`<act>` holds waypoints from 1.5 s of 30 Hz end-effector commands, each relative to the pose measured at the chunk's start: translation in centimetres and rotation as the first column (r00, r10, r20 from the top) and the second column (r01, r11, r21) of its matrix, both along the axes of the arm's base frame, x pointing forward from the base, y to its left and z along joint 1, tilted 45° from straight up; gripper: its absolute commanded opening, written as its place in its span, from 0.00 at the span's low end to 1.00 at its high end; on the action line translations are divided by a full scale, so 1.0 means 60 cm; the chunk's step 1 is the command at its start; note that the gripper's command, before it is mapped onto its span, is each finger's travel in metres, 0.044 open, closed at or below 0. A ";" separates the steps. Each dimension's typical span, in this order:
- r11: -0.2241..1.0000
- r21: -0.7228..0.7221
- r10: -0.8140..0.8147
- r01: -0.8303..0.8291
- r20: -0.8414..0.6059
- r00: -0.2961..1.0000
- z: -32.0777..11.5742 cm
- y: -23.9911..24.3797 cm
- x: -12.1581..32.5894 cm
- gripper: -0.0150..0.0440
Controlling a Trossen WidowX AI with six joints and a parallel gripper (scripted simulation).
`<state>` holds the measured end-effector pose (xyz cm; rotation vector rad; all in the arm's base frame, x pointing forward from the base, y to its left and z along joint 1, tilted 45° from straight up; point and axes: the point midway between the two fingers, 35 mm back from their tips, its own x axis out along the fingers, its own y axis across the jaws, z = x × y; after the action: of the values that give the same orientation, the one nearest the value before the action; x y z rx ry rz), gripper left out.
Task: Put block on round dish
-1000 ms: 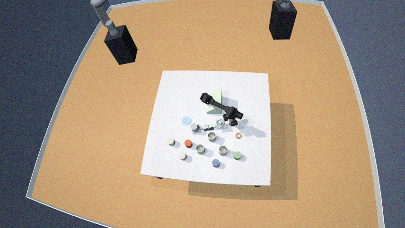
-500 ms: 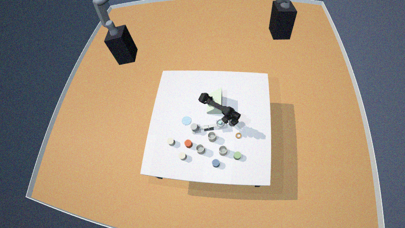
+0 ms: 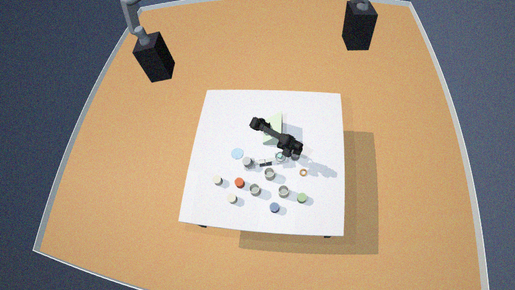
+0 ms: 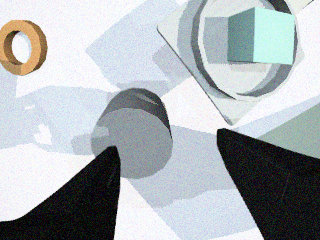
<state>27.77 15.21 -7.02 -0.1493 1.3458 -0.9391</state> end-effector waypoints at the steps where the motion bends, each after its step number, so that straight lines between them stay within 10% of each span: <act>1: 0.997 0.006 0.081 -0.081 -0.069 0.994 0.008 -0.001 -0.006 0.69; 45: 0.538 0.485 0.756 -0.689 -0.639 0.141 0.105 -0.083 0.019 0.69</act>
<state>28.92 10.36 -0.93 -1.2107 1.8275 0.1310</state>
